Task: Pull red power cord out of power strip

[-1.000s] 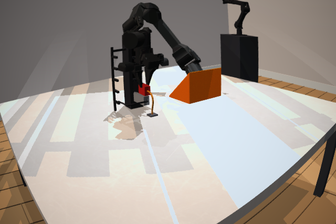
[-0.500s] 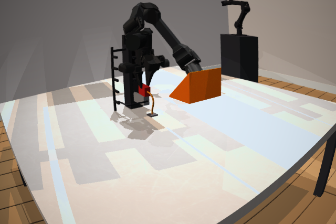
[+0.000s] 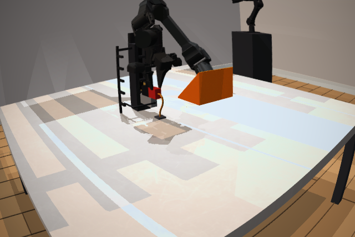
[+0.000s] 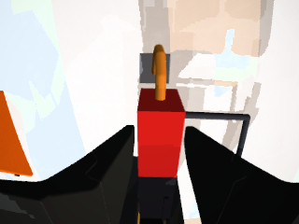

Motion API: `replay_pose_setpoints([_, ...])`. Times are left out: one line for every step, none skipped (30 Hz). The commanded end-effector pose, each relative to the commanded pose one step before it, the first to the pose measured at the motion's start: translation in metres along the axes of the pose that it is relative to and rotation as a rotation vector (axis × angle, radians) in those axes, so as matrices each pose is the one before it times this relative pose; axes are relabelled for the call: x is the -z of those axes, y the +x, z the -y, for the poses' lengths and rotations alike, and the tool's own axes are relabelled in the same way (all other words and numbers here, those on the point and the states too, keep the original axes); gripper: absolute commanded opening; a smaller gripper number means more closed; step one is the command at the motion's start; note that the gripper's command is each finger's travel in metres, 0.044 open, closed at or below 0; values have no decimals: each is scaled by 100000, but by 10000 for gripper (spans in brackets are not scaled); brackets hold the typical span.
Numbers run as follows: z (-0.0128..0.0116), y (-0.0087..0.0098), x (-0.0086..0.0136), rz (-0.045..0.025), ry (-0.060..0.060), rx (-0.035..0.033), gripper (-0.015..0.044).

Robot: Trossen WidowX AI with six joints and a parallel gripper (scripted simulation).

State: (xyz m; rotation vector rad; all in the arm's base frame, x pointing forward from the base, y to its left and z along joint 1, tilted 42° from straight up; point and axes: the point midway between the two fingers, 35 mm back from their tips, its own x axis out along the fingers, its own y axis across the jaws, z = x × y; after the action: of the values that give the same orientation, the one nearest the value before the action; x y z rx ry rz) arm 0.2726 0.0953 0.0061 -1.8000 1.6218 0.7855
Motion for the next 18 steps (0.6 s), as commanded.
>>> replay_pose_setpoints([-13, 5, 139, -171, -318, 226, 236])
replay_pose_setpoints([0, 0, 0, 0, 0, 0, 263])
replay_pose_setpoints([0, 0, 0, 0, 0, 0, 289])
replay_pose_setpoints([0, 0, 0, 0, 0, 0, 315])
replay_pose_setpoints([0, 0, 0, 0, 0, 0, 341])
replay_pose_setpoints([26, -60, -243, 44, -3, 7, 368])
replay_pose_setpoints([40, -101, -416, 70, -5, 10, 394])
replay_pose_setpoints([47, -147, -622, 93, -5, 13, 420])
replay_pose_setpoints([41, -200, -885, 107, -1, 12, 440])
replay_pose_setpoints([11, -197, -926, 82, 6, 7, 440])
replay_pose_setpoints([-25, -204, -1027, 56, 15, 3, 440])
replay_pose_setpoints([-63, -189, -1022, 19, 25, -1, 440])
replay_pose_setpoints([-62, -116, -671, -7, 22, -2, 440])
replay_pose_setpoints([-25, -38, -228, -6, 8, -1, 440])
replay_pose_setpoints([0, 0, 0, 0, 0, 0, 440])
replay_pose_setpoints([0, 0, 0, 0, 0, 0, 440])
replay_pose_setpoints([0, 0, 0, 0, 0, 0, 440])
replay_pose_setpoints([0, 0, 0, 0, 0, 0, 440])
